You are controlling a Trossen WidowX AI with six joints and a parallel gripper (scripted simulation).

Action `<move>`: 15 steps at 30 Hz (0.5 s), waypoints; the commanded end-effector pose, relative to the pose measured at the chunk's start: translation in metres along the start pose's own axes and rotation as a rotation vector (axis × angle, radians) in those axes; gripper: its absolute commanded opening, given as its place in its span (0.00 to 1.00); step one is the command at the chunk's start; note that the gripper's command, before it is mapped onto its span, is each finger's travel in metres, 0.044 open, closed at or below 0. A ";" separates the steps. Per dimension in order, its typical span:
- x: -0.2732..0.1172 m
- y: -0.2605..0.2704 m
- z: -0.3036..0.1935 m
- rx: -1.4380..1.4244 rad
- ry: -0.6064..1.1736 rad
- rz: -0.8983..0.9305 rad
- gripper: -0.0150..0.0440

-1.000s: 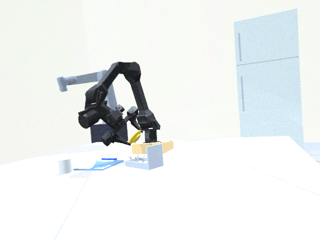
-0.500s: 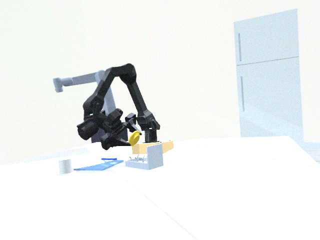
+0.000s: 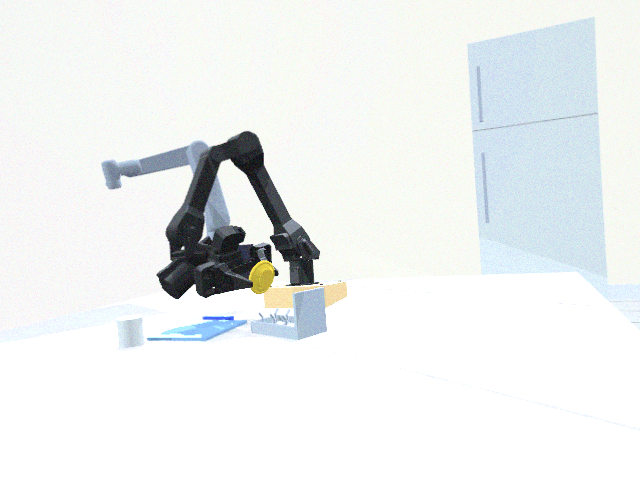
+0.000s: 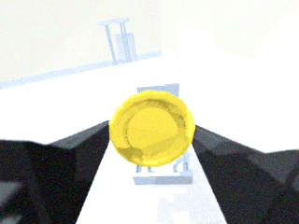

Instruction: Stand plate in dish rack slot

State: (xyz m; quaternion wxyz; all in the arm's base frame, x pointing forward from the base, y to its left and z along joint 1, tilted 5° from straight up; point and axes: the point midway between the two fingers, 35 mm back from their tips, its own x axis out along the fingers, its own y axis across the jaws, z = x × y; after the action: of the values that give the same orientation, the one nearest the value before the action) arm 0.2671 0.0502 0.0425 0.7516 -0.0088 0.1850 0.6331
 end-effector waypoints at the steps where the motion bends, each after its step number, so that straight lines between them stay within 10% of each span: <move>1: -0.003 -0.002 -0.001 -0.089 -0.070 -0.050 0.25; 15: -0.007 -0.003 -0.003 -0.164 -0.118 -0.098 0.25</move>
State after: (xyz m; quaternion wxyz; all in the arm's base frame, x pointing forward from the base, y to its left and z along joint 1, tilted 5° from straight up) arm 0.2682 0.0425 0.0408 0.7855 -0.0407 0.0933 0.6104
